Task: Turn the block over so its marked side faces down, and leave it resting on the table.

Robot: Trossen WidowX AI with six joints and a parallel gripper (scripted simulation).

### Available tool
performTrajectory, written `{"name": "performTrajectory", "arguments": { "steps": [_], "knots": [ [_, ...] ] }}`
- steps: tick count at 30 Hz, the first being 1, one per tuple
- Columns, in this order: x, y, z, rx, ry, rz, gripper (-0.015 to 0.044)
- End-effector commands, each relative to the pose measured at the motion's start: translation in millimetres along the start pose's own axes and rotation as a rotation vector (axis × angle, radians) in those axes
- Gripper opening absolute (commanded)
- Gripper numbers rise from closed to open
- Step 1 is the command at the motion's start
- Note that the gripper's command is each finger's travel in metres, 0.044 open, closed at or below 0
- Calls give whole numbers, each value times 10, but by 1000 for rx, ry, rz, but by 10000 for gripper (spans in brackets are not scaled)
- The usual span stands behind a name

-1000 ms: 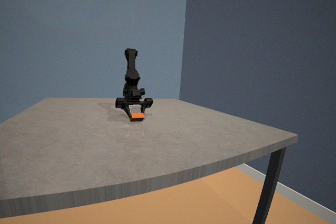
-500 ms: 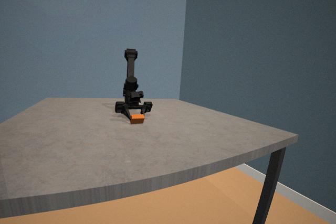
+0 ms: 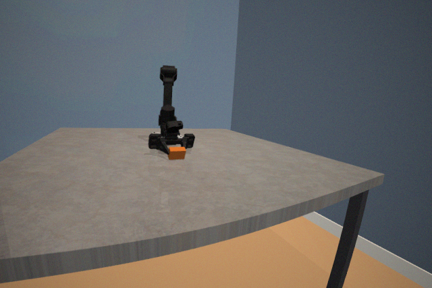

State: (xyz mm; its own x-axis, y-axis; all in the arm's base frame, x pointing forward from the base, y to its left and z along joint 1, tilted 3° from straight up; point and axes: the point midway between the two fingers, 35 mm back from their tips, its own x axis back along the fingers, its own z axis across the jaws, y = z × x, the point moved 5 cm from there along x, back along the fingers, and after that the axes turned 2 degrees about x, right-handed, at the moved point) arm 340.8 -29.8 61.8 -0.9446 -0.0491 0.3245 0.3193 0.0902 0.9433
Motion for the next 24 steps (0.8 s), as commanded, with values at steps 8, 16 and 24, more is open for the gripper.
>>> {"name": "performTrajectory", "arguments": {
  "steps": [8, 16, 24],
  "knots": [
    [33, -26, 10, -5, 4, -40, 0],
    [33, -26, 10, -5, 4, -40, 0],
    [33, -26, 10, -5, 4, -40, 184]
  ]
}}
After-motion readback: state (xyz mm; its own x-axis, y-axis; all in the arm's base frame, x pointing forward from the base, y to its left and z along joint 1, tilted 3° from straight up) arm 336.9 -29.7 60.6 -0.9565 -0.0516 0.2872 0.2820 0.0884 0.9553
